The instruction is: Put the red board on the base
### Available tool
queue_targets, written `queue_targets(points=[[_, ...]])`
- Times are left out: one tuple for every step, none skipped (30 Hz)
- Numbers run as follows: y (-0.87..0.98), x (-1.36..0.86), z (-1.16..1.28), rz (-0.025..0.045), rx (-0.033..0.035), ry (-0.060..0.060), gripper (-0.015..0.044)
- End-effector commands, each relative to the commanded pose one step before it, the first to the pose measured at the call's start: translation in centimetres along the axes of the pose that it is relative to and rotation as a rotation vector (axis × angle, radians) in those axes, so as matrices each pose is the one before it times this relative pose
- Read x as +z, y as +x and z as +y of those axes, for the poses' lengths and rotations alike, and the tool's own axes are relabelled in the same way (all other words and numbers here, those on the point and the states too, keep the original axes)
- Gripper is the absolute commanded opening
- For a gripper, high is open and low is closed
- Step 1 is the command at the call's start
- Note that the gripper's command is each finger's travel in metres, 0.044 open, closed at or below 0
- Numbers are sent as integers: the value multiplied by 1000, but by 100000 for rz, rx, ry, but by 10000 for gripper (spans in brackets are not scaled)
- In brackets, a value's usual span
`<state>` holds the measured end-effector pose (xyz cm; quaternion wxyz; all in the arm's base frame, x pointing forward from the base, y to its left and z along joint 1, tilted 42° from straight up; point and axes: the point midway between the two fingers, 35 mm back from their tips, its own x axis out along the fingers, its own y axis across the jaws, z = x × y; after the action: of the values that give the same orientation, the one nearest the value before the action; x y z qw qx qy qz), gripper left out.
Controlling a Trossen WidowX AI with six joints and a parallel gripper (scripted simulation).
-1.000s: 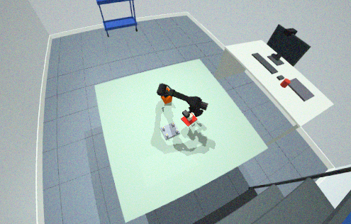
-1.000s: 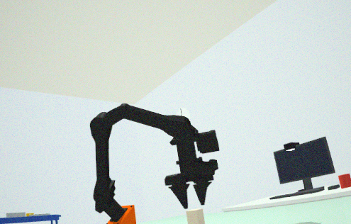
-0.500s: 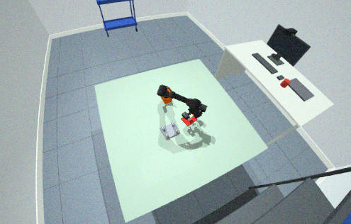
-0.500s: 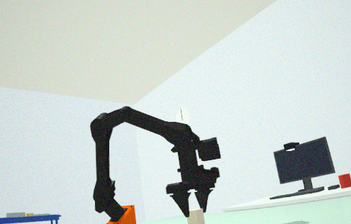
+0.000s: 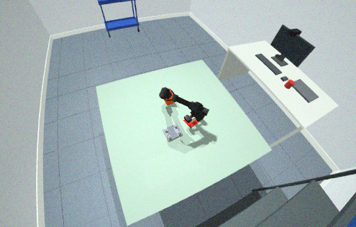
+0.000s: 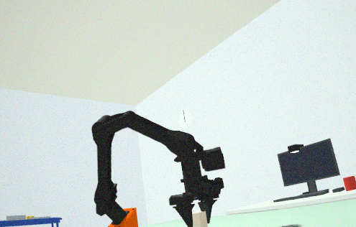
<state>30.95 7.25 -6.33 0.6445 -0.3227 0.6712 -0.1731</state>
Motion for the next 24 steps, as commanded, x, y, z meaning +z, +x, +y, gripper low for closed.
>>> queue_targets(points=[[780, -172, -61, 40, -550, -563, 440], [80, -9, -5, 0, -14, 9, 440], [27, -3, -2, 0, -5, 3, 440], [0, 0, 0, 0, 0, 0, 414], [0, 0, 0, 0, 0, 0, 387], [0, 0, 0, 0, 0, 0, 361], [0, 0, 0, 0, 0, 0, 335], [0, 0, 0, 0, 0, 0, 309], [0, 0, 0, 0, 0, 0, 282], [0, 0, 0, 0, 0, 0, 256], [0, 0, 0, 0, 0, 0, 230], [0, 0, 0, 0, 0, 0, 204], [0, 0, 0, 0, 0, 0, 177], [0, 0, 0, 0, 0, 0, 151], [0, 0, 0, 0, 0, 0, 145], [0, 0, 0, 0, 0, 0, 138], [0, 0, 0, 0, 0, 0, 131], [0, 0, 0, 0, 0, 0, 125], [0, 0, 0, 0, 0, 0, 118], [0, 0, 0, 0, 0, 0, 111], [0, 0, 0, 0, 0, 0, 105], [0, 0, 0, 0, 0, 0, 78], [-40, 6, 2, -2, 6, -1, 52], [-119, 19, 7, -6, 17, -3, 26]])
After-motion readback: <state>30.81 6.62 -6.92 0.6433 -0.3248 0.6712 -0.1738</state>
